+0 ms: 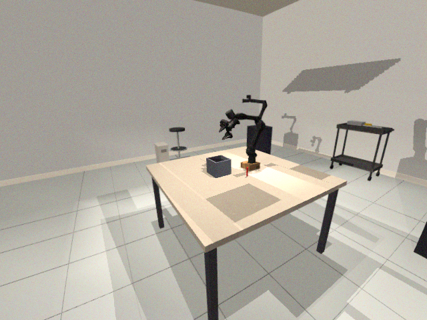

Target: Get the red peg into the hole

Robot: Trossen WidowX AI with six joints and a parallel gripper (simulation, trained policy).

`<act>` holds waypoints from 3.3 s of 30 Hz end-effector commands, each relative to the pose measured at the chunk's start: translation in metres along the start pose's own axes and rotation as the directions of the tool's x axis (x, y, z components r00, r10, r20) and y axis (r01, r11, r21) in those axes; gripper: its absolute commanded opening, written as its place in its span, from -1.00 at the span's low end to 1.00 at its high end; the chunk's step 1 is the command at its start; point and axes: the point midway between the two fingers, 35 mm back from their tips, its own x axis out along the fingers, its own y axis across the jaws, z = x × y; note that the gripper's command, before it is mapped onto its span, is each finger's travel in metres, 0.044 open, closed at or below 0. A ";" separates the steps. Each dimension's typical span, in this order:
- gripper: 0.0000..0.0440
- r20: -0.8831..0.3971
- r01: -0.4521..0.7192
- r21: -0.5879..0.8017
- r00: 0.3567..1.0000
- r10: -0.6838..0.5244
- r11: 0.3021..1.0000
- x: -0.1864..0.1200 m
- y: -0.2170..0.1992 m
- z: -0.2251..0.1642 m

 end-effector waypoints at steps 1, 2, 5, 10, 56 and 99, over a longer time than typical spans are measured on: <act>0.98 -0.084 0.045 0.044 0.996 -0.042 0.998 0.003 -0.011 -0.024; 0.98 -0.107 0.061 0.054 0.993 -0.055 0.997 0.004 -0.014 -0.031; 0.98 -0.176 0.113 0.082 0.980 -0.098 0.990 0.007 -0.024 -0.051; 0.98 -0.281 0.216 0.117 0.943 -0.177 0.969 0.009 -0.042 -0.082; 1.00 -0.424 0.882 0.022 0.434 -0.795 0.470 0.013 -0.213 -0.217; -1.00 -0.392 0.857 0.002 0.475 -0.788 0.515 0.073 -0.267 -0.247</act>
